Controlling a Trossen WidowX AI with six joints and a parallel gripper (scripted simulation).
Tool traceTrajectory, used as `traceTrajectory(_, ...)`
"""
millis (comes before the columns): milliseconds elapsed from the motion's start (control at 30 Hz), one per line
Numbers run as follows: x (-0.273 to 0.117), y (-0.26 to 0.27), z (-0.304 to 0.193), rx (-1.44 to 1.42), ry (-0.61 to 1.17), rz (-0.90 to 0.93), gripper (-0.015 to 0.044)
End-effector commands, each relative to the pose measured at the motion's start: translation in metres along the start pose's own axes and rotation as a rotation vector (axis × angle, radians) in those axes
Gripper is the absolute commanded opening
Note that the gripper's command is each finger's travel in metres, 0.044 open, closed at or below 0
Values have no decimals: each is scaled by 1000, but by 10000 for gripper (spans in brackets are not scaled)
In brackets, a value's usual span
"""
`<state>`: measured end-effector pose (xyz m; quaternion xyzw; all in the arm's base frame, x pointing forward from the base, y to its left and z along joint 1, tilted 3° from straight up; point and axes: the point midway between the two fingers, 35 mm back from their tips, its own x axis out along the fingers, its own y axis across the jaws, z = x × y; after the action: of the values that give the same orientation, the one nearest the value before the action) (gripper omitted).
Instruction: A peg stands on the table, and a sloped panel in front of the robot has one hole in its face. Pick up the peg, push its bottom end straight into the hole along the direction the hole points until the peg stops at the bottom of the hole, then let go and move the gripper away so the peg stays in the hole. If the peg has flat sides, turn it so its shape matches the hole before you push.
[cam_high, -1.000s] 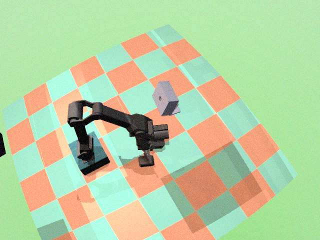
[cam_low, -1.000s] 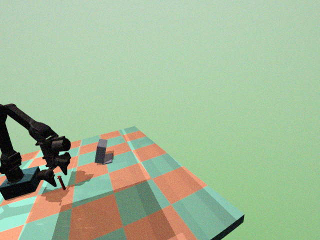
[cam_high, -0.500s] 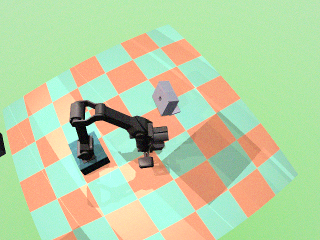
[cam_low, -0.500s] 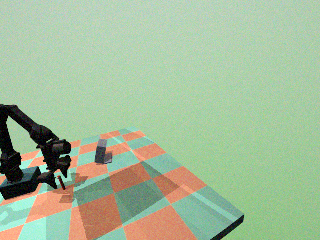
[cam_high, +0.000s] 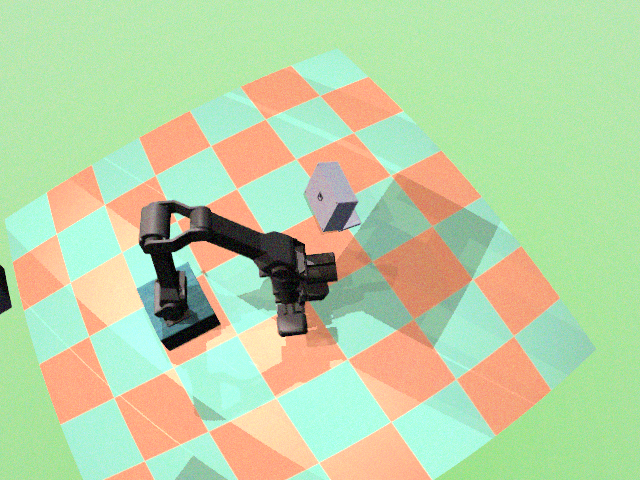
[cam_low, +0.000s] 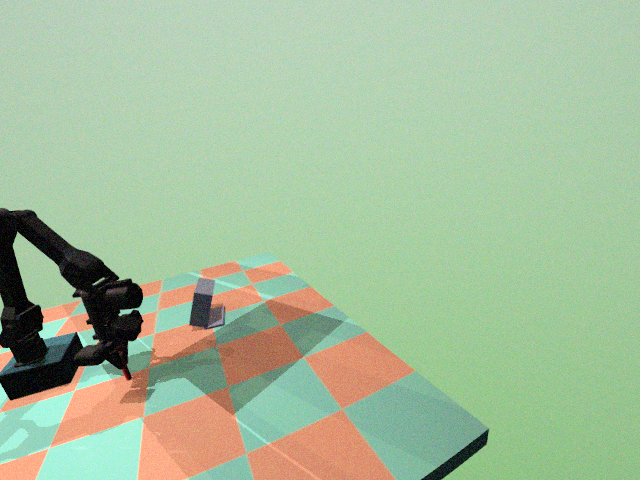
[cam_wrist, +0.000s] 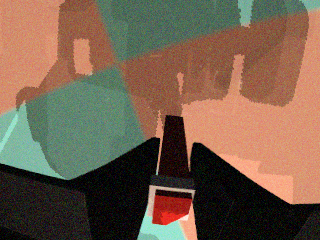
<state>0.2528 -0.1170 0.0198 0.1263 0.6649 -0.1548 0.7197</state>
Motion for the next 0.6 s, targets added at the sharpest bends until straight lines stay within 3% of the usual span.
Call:
traceTrajectory(0, 0, 0, 0, 0, -1, 0, 26)
traceTrajectory(267, -5, 0, 1, 0, 0, 1, 0)
traceTrajectory(567, -43, 0, 3, -4, 3, 4, 0)
